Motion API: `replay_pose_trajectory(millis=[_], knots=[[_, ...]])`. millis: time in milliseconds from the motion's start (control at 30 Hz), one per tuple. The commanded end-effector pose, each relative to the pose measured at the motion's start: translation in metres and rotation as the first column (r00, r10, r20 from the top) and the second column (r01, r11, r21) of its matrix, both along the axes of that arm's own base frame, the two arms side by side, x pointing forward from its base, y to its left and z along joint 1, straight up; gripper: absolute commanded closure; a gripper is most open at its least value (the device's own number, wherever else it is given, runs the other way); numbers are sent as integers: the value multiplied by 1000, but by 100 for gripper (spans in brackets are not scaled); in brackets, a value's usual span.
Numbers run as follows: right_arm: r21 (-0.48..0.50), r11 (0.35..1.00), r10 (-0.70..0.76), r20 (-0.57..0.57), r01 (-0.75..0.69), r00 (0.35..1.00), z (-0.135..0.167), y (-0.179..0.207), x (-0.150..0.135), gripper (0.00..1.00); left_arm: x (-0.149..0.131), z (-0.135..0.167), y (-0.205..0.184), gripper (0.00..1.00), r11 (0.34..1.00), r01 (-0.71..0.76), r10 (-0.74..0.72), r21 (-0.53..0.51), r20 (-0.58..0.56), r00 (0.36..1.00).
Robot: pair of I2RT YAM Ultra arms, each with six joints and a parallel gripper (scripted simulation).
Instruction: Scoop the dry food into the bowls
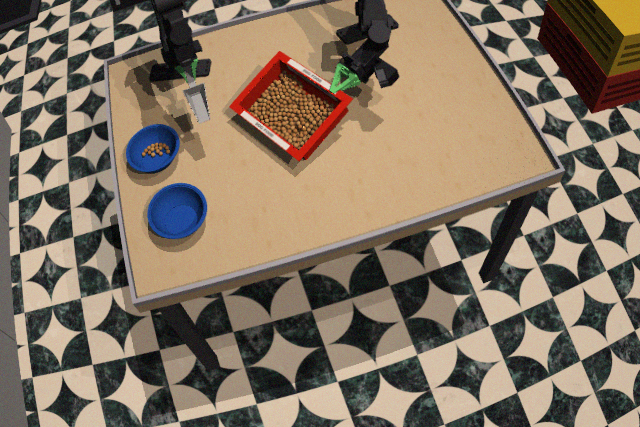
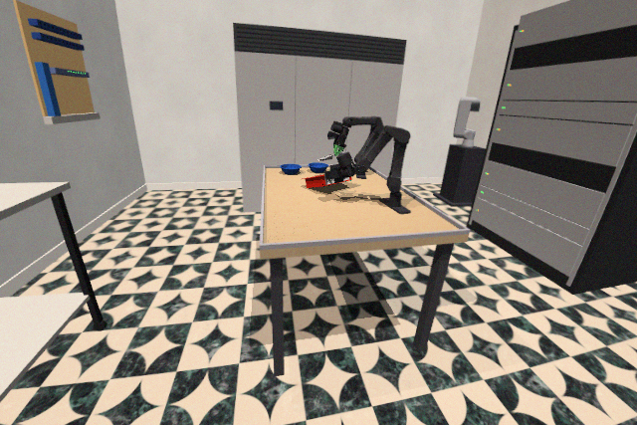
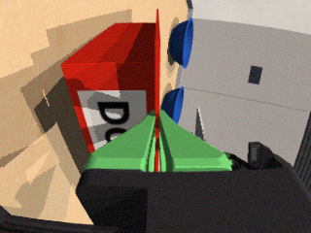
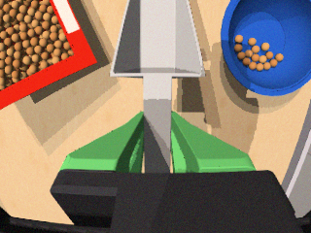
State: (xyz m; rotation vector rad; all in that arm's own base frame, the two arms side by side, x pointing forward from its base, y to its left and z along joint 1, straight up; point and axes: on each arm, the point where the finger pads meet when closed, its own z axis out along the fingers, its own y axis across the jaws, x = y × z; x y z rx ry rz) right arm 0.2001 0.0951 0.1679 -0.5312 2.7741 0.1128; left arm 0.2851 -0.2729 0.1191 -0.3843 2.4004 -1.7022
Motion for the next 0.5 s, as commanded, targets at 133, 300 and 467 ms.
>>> replay_pose_trajectory(millis=[133, 300, 467], knots=[[-10, 996, 94, -28, -94, 995, 13, 35, 4, 100, 12, 43, -5, 100, 998, 12, -4, -59, 134, 991], [-34, 982, 181, -66, -184, 981, 13, 64, 1, 100, 12, 43, -5, 100, 998, 12, -4, -59, 134, 991], [-52, 962, 263, -100, -269, 960, 12, 93, -6, 100, 12, 43, -5, 100, 998, 12, -4, -59, 134, 991]])
